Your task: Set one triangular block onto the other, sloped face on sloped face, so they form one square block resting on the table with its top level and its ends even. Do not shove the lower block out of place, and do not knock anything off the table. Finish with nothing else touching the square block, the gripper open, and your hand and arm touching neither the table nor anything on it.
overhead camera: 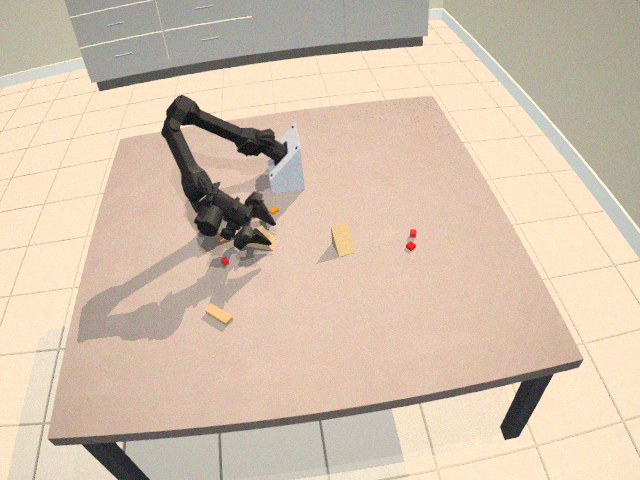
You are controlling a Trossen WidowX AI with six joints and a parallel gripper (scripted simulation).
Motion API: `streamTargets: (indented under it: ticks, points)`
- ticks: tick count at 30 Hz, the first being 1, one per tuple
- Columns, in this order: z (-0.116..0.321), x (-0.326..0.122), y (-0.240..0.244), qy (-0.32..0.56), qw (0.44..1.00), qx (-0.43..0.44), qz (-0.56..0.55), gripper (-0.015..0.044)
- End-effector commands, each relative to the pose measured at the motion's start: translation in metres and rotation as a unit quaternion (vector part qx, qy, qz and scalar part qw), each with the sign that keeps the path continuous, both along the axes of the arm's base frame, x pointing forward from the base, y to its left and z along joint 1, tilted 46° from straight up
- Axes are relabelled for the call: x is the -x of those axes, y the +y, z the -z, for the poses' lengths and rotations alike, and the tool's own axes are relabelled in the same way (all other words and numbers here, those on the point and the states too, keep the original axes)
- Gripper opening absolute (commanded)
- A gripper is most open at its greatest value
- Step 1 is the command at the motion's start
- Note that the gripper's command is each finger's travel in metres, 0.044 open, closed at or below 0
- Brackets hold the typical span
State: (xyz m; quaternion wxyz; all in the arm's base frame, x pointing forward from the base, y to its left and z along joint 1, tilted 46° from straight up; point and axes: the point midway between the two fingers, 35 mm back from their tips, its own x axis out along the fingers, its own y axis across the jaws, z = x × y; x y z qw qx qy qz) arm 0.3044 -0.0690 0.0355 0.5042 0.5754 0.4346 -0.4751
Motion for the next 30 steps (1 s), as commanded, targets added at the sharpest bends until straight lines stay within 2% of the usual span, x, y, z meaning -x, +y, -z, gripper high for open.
streamTargets:
  ticks: [1, 9, 16, 22, 24, 30]
  points:
    - [0.000, 0.000, -0.001, 0.001, 1.000, 0.003, 0.002, 0.0440]
    - [-0.002, 0.000, 0.001, 0.001, 1.000, 0.003, 0.002, 0.0440]
    - [-0.068, 0.004, 0.070, 0.000, 1.000, -0.002, 0.000, 0.0440]
    - [-0.068, 0.003, 0.071, -0.001, 1.000, -0.003, -0.002, 0.0440]
    - [-0.066, 0.000, 0.066, -0.006, 0.999, 0.000, -0.034, 0.0440]
    - [-0.073, 0.001, 0.046, -0.011, 0.959, 0.049, -0.279, 0.0440]
